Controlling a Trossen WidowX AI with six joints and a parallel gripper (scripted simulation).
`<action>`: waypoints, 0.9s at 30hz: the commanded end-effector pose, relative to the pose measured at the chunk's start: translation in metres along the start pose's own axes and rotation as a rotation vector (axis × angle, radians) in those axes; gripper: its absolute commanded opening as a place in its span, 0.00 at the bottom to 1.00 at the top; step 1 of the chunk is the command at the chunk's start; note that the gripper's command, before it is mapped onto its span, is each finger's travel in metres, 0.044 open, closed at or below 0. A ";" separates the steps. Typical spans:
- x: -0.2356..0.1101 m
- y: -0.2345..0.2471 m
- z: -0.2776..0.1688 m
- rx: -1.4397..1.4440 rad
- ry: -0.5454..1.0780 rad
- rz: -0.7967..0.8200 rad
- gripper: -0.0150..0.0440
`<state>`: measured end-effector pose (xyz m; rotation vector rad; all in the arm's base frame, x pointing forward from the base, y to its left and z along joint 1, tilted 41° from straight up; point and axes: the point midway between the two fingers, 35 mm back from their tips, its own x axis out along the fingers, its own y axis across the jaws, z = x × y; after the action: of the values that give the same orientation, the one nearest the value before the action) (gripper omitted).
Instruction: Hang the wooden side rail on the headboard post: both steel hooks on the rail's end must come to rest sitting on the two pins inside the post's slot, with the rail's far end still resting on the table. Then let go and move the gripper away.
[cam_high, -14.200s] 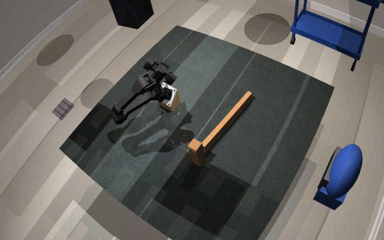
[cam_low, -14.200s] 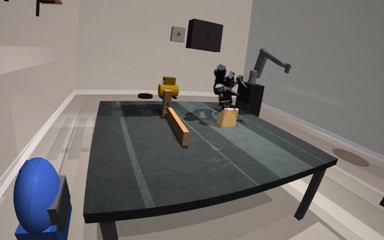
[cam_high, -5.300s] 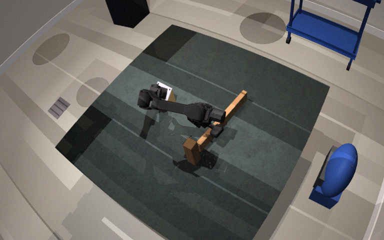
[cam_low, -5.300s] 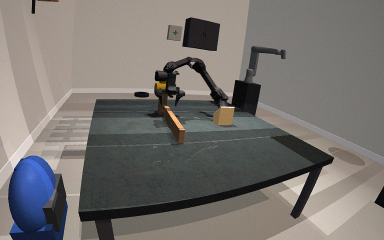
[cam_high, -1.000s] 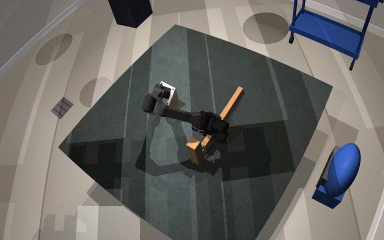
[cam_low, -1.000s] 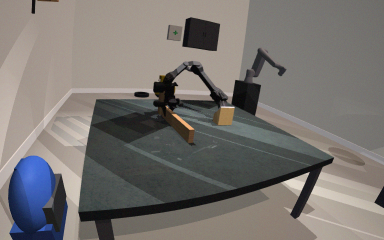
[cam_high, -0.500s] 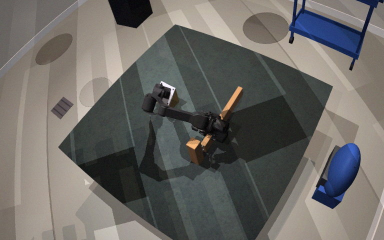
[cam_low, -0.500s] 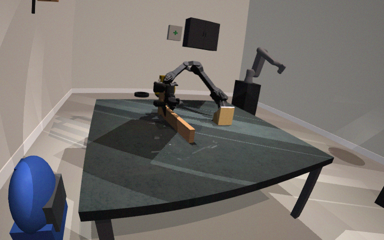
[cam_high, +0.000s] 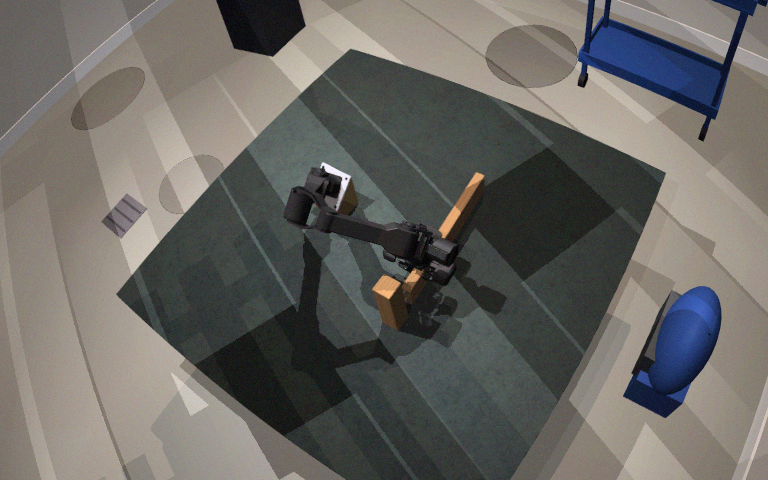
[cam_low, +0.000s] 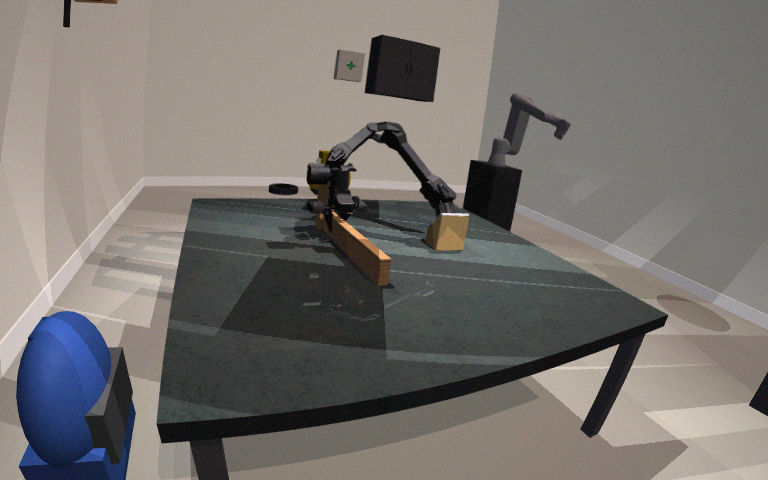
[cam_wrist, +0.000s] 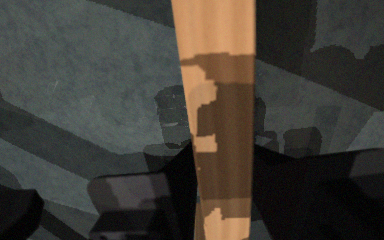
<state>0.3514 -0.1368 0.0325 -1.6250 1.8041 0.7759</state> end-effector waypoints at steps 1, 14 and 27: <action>-0.004 0.000 0.001 -0.008 0.000 -0.006 0.25; -0.007 0.000 0.001 -0.008 0.000 -0.006 0.25; -0.009 0.000 0.001 -0.008 0.000 -0.006 0.25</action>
<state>0.3515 -0.1342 0.0348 -1.6247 1.8077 0.7785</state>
